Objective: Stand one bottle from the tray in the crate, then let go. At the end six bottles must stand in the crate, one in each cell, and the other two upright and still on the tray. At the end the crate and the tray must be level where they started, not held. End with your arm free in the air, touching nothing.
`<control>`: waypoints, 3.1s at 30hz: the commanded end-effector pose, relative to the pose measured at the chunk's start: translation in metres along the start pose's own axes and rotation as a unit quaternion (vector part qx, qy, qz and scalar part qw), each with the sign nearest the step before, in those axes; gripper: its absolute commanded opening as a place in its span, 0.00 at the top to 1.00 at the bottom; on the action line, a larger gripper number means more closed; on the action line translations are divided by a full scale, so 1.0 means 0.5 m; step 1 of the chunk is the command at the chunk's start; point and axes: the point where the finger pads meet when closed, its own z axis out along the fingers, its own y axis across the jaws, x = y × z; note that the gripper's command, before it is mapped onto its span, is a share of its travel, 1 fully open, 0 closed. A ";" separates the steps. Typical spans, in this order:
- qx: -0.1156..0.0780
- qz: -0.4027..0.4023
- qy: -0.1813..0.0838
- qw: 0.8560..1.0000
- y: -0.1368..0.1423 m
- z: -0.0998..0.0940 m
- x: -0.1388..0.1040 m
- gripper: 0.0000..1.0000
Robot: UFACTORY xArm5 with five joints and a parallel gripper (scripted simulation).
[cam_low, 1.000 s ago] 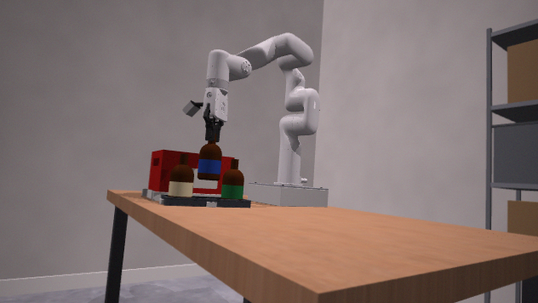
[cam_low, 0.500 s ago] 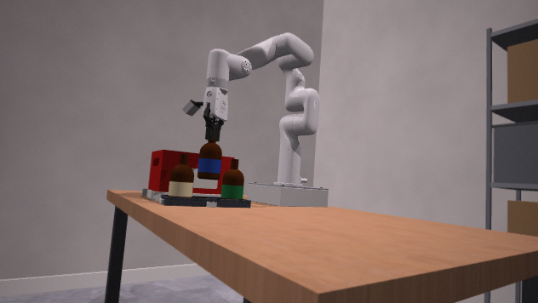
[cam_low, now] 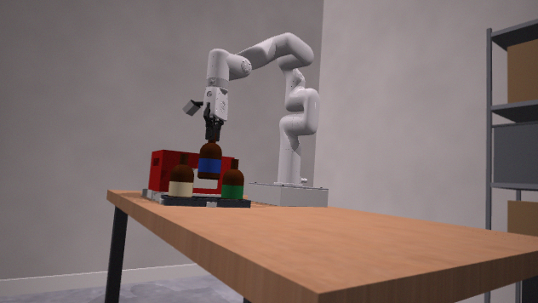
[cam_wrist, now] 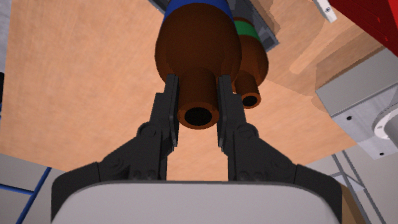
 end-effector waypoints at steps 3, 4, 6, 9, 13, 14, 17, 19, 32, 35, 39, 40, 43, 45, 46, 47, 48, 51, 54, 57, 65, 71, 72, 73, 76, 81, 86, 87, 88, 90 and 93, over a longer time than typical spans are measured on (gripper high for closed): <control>0.002 0.000 0.001 1.000 -0.002 -0.006 0.001 1.00; 0.002 0.000 0.001 1.000 -0.002 -0.007 0.001 1.00; 0.002 0.000 0.001 1.000 -0.002 -0.008 0.001 1.00; 0.002 0.000 0.001 1.000 -0.002 -0.011 0.001 1.00; 0.002 0.000 0.001 1.000 -0.002 -0.017 0.001 1.00; 0.002 0.000 0.001 1.000 -0.002 -0.019 0.001 1.00; 0.002 0.000 0.001 1.000 -0.002 -0.025 0.001 1.00; 0.002 0.000 0.001 1.000 -0.002 -0.030 0.001 1.00; 0.002 0.000 0.001 1.000 -0.002 -0.056 0.001 1.00; 0.002 0.000 0.001 1.000 -0.002 -0.063 0.001 1.00; 0.002 0.000 0.001 1.000 -0.002 -0.070 0.001 1.00; 0.002 0.000 0.001 1.000 -0.002 -0.070 0.001 1.00; 0.002 0.000 0.001 1.000 -0.002 -0.073 0.001 1.00; 0.002 0.000 0.001 1.000 -0.002 -0.076 0.001 1.00; 0.002 0.000 0.001 1.000 -0.002 -0.077 0.001 1.00; 0.002 0.000 0.001 1.000 -0.002 -0.078 0.001 1.00; 0.002 0.000 0.001 1.000 -0.002 -0.079 0.001 1.00; 0.002 0.000 0.001 1.000 -0.002 -0.081 0.001 1.00; 0.002 0.000 0.001 1.000 -0.002 -0.083 0.001 1.00; 0.002 0.000 0.001 1.000 -0.002 -0.083 0.001 1.00; 0.002 0.000 0.001 1.000 -0.002 -0.083 0.001 1.00; 0.002 0.000 0.001 1.000 -0.002 -0.083 0.001 1.00; 0.002 0.000 0.001 1.000 -0.002 -0.083 0.001 1.00; 0.002 0.000 0.001 1.000 -0.002 -0.083 0.001 1.00; 0.002 0.000 0.001 1.000 -0.002 -0.083 0.001 1.00; 0.002 0.000 0.001 1.000 -0.002 -0.085 0.001 1.00; 0.002 0.000 0.001 1.000 -0.002 -0.090 0.001 1.00; 0.002 0.000 0.001 1.000 -0.002 -0.091 0.001 1.00; 0.002 0.000 0.001 1.000 -0.001 -0.092 0.001 1.00; 0.002 0.000 0.001 1.000 -0.001 -0.095 0.001 1.00; 0.002 0.000 0.001 1.000 -0.001 -0.097 0.001 1.00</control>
